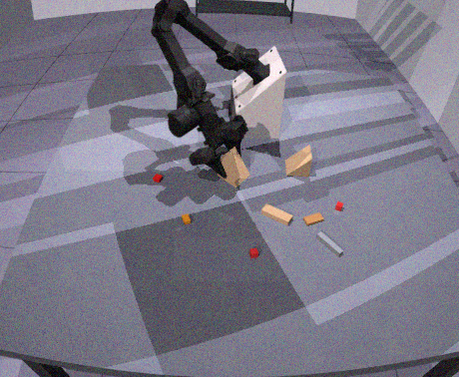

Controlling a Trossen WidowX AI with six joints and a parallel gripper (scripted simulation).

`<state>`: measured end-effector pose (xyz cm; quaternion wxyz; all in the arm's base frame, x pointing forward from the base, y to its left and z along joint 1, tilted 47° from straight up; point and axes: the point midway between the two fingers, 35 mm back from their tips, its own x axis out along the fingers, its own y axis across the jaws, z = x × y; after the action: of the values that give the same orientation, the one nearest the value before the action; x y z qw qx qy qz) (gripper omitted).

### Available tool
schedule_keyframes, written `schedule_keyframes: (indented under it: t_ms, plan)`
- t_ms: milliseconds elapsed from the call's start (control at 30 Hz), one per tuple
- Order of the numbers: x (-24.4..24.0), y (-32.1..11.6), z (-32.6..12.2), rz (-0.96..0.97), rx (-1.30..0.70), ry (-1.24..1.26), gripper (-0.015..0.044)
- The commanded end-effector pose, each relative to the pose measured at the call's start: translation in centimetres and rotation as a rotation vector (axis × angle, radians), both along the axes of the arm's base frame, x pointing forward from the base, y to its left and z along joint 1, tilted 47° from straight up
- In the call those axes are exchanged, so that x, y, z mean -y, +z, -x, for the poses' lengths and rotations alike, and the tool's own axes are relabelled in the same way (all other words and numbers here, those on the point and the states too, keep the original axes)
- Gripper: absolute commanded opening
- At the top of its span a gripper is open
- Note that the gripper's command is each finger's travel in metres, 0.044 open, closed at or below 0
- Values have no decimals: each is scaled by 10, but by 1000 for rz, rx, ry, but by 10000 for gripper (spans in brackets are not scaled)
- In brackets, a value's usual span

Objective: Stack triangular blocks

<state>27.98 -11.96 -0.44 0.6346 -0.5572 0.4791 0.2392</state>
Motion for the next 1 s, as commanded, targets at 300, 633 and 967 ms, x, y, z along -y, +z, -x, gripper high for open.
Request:
schedule_keyframes:
  t_ms: [300,633,967]
  plan:
    - [-23,1,-6,273,-85,-163,0]
    - [-40,-3,-14,490,-155,-290,0]
    - [-54,-11,-23,708,-225,-417,0]
